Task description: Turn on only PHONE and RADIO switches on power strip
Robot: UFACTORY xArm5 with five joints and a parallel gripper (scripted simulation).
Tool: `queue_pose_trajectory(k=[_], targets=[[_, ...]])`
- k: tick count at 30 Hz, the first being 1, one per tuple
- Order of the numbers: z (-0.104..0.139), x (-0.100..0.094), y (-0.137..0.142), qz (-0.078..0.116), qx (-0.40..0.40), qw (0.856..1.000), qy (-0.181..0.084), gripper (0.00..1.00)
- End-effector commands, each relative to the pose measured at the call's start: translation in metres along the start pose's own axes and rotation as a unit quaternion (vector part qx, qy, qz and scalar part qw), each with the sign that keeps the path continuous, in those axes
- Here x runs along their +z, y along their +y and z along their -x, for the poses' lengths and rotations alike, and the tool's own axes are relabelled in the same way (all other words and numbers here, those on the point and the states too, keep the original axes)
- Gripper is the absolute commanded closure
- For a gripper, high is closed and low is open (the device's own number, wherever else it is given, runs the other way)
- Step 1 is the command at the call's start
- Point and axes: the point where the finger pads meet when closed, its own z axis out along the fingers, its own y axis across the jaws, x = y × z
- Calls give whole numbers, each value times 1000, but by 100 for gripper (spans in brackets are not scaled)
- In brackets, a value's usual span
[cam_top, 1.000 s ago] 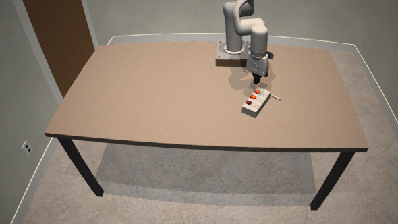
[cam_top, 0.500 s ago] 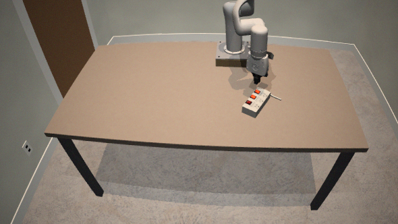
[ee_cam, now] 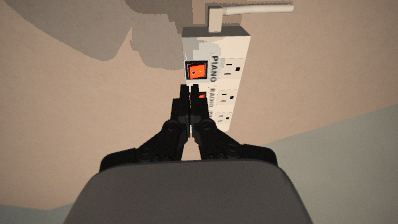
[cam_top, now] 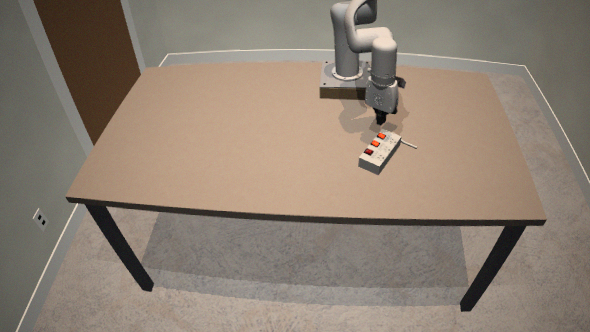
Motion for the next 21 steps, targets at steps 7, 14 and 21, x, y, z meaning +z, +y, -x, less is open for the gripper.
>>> queue_pose_trajectory(k=[7,14,21], targets=[[0,4,1,1,0,1000,-1,100],[0,11,1,1,0,1000,-1,100],[0,18,1,1,0,1000,-1,100]])
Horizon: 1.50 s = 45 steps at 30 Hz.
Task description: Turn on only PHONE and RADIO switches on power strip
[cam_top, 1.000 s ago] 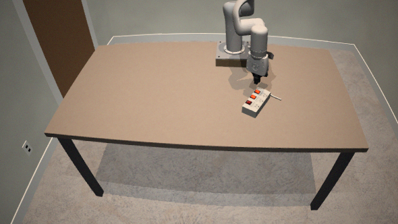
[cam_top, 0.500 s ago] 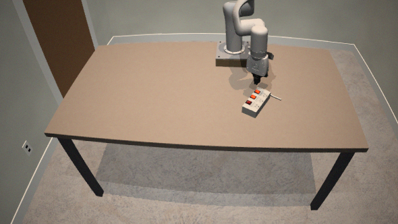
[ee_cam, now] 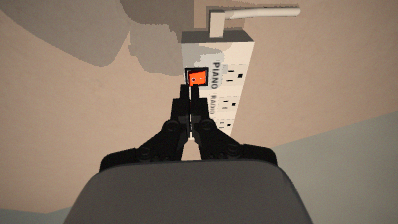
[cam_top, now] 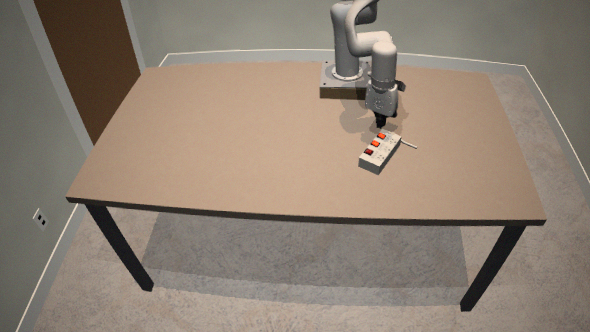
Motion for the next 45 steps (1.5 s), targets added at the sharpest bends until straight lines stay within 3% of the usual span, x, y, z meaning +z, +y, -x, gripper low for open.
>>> queue_pose_trajectory(k=[1,23,45], targets=[[1,5,1,1,0,1000,-1,100],[2,26,0,1,0,1000,-1,100],[2,28,0,1,0,1000,-1,100]])
